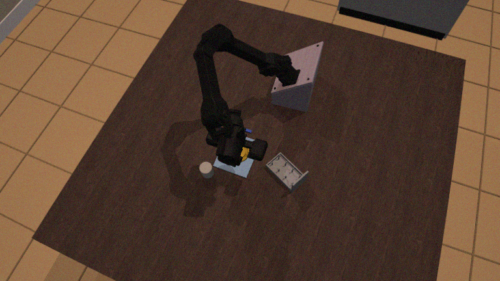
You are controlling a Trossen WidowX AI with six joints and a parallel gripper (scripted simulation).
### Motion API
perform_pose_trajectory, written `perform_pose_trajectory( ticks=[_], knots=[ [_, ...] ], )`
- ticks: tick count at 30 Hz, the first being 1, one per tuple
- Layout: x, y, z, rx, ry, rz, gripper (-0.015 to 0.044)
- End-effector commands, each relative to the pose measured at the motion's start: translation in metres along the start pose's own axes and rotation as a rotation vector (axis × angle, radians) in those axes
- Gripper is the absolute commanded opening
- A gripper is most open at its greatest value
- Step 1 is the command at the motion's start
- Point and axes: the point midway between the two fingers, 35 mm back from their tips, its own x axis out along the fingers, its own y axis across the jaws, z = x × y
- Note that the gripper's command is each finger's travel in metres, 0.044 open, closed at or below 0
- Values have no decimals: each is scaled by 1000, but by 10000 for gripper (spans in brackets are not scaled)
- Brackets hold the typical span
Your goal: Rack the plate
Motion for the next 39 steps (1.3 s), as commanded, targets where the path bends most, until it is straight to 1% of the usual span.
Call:
perform_pose_trajectory(
  ticks=[1, 8, 13, 39],
  knots=[
    [-21, -1, 0, 10, -4, 3, 0],
    [-52, 0, 0, 10, -4, -3, 0],
    [-57, 1, -1, -13, -5, -4, 0],
    [-58, 28, -22, -909, -7, -3, 0]
  ],
)
